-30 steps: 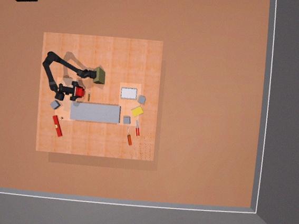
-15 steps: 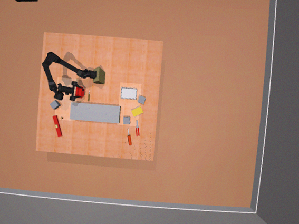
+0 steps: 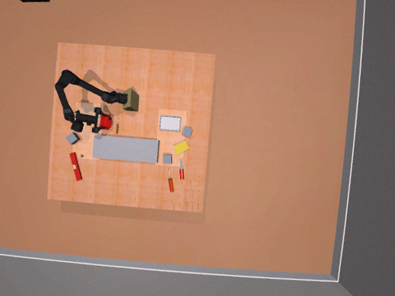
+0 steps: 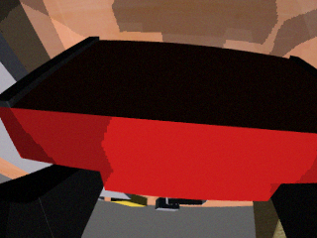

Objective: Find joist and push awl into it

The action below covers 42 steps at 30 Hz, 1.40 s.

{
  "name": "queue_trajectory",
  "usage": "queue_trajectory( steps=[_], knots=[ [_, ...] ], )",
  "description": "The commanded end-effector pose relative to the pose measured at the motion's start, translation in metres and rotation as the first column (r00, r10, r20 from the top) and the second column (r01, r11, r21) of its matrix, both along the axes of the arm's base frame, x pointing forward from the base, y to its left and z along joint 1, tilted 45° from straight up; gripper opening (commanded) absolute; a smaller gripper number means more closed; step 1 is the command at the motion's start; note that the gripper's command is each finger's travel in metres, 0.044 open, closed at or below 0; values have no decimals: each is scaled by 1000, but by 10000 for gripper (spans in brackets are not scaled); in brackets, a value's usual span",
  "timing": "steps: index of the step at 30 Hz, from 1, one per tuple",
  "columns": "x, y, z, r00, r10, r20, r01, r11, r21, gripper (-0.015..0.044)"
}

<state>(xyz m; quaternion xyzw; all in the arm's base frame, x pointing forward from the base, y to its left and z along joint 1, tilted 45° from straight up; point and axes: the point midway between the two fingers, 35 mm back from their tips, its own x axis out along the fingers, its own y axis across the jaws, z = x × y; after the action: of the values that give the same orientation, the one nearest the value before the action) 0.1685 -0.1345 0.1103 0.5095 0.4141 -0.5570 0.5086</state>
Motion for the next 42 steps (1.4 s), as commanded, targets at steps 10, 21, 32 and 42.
queue_trajectory(
  steps=[10, 21, 32, 42],
  knots=[
    [2, -2, 4, 1000, 11, 27, -13, 996, 83, 0],
    [2, -4, 4, 999, 15, 34, -20, 990, 140, 0],
    [1, -6, 4, 999, 20, 45, -29, 976, 217, 0],
    [1, -8, 4, 998, 21, 61, -37, 959, 280, 0]
  ],
)
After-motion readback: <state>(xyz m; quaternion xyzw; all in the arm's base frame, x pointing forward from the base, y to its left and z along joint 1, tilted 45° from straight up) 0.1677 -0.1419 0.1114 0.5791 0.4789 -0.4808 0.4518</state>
